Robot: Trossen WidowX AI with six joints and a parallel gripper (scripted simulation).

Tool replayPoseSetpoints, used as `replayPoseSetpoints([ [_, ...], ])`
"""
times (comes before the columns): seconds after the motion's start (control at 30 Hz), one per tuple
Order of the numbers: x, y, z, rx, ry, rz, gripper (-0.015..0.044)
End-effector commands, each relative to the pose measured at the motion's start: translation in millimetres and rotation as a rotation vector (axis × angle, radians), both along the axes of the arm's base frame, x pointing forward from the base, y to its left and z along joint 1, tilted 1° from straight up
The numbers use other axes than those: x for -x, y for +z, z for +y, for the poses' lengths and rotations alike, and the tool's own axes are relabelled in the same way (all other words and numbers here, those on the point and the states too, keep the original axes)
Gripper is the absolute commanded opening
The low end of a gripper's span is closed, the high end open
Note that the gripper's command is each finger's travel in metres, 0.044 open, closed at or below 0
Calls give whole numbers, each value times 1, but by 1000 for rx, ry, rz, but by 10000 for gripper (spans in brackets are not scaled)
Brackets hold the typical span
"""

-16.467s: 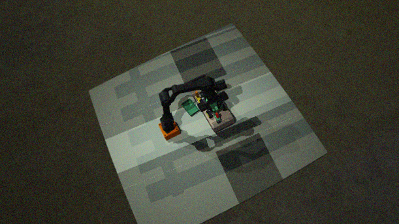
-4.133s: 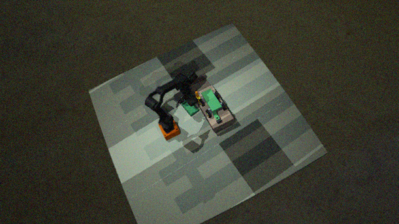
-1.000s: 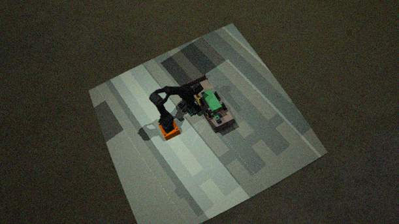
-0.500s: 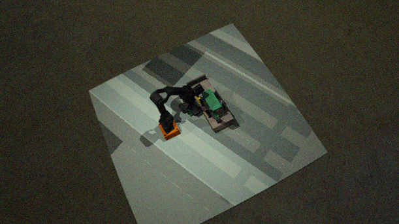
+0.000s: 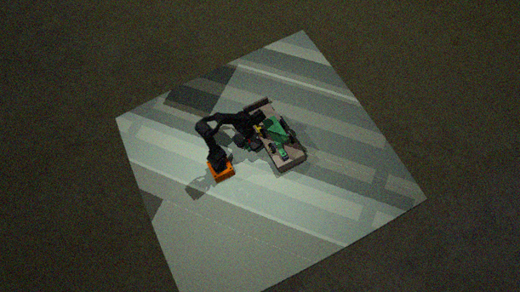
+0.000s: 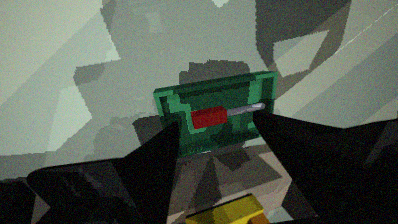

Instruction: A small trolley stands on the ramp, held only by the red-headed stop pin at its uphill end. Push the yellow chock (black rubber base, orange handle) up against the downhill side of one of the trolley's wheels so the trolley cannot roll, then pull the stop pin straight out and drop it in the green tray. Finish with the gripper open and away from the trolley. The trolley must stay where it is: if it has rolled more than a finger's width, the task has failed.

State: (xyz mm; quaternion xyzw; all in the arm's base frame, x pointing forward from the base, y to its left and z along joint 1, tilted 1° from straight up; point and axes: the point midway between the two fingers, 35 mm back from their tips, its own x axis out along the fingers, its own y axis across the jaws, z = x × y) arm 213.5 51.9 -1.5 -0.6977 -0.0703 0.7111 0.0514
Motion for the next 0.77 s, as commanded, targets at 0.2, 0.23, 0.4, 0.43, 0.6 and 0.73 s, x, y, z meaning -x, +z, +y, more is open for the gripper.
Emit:
replayPoseSetpoints([
  [0.2,0,31,-1,-6,2,-13,440],
  [0.23,1,35,-1,-6,2,-13,440],
  [0.4,1,48,-1,-6,2,-13,440],
  [0.43,1,52,-1,-6,2,-13,440],
  [0.6,1,66,-1,-6,2,-13,440],
  [0.73,-1,77,-1,-6,2,-13,440],
])
